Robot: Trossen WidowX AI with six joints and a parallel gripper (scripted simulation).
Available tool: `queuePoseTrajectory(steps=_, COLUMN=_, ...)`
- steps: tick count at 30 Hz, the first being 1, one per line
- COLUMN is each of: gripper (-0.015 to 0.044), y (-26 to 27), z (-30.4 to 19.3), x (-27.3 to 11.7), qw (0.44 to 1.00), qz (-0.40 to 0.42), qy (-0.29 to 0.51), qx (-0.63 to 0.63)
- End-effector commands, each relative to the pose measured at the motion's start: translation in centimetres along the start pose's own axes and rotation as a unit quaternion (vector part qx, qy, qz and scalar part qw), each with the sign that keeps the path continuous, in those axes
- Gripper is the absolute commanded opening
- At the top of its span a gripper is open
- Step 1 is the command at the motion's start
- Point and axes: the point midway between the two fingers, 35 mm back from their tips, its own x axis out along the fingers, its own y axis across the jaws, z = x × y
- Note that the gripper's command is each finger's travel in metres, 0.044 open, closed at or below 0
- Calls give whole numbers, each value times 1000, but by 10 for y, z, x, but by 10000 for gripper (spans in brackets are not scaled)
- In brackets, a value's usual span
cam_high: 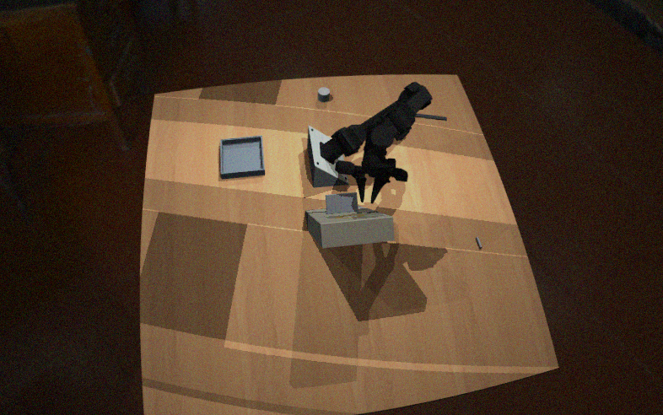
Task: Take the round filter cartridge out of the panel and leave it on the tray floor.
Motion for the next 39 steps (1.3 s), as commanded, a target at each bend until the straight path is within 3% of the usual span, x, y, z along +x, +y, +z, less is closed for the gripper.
queuePoseTrajectory(steps=1, gripper=116, y=-37, z=0, x=-8, qw=996, qz=57, qy=-35, qx=54)
queuePoseTrajectory(steps=4, gripper=116, y=-61, z=0, x=-19, qw=988, qz=100, qy=-75, qx=85)
queuePoseTrajectory(steps=13, gripper=116, y=-62, z=0, x=-20, qw=988, qz=103, qy=-78, qx=87)
queuePoseTrajectory(steps=39, gripper=116, y=-56, z=7, x=20, qw=988, qz=101, qy=-77, qx=86)
